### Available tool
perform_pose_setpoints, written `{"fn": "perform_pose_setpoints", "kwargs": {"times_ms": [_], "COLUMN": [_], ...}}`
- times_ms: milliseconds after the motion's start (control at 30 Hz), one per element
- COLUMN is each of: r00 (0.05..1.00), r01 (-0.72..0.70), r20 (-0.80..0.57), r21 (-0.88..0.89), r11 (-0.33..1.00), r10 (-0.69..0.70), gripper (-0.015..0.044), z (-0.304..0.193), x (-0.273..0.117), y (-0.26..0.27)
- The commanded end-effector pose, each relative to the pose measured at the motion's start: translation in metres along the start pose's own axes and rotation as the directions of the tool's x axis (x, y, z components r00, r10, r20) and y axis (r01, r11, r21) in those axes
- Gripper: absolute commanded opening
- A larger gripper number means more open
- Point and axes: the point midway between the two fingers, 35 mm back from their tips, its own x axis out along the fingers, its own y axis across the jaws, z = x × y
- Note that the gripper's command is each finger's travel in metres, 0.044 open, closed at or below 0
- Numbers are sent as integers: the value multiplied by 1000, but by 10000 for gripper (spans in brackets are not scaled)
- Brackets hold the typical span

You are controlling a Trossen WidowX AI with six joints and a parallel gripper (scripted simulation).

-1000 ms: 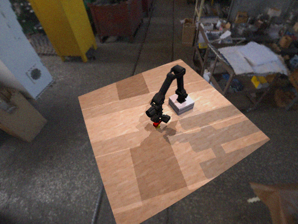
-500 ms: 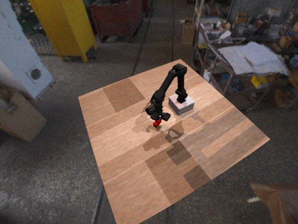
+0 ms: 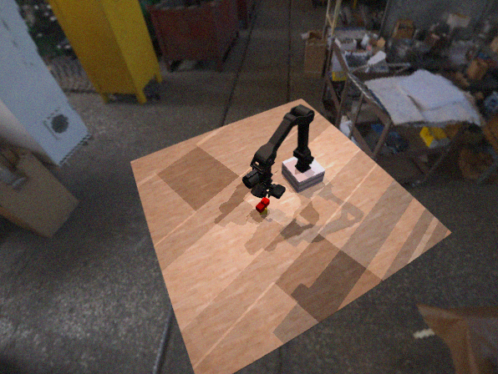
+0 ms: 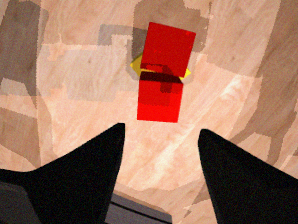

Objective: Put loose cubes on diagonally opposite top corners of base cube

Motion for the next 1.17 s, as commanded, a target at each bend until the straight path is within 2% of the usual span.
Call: {"fn": "perform_pose_setpoints", "kwargs": {"times_ms": [0, 100, 267, 367, 600, 1133], "r00": [1000, 1000, 1000, 1000, 1000, 1000], "r01": [1, 1, -1, -4, -13, -13], "r20": [5, 5, 2, 3, 5, 5], "r21": [1, 1, 0, 0, 0, 0], "r11": [1000, 1000, 1000, 1000, 1000, 1000], "r10": [-1, -1, 1, 4, 13, 13], "gripper": [205, 205, 336, 400, 400, 400], "z": [1, 1, 1, 13, 30, 30], "x": [-7, -7, -8, -9, -12, -12], "y": [0, 0, 2, 32, 123, 126]}}
